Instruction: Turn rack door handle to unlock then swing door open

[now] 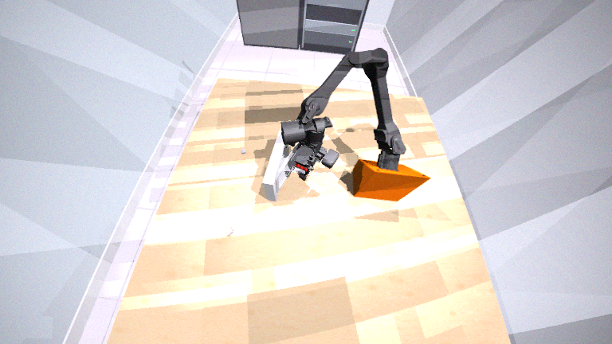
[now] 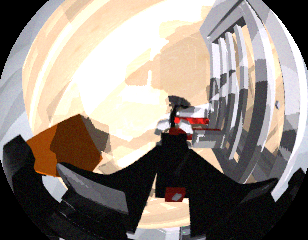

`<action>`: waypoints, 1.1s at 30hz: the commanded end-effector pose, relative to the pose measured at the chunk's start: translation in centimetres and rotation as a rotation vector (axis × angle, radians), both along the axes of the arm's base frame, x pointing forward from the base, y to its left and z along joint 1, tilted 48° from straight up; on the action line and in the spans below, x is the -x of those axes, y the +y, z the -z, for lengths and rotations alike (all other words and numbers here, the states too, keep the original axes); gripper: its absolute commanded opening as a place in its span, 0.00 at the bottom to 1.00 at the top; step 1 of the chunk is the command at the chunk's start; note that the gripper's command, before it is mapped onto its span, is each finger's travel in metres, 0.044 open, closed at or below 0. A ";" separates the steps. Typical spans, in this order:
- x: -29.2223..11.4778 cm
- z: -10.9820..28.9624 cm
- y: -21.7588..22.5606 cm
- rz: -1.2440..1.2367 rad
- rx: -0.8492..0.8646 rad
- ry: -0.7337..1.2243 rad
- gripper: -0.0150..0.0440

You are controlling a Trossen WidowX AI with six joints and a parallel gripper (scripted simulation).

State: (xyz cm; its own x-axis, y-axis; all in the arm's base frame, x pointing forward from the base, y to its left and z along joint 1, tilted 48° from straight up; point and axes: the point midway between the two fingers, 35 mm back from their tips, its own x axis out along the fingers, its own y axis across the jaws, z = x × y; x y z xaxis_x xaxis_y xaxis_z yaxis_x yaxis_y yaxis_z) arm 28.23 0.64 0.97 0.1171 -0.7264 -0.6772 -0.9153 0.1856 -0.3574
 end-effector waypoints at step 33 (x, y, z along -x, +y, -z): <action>4.3 4.5 3.4 0.356 -0.070 -0.385 0.27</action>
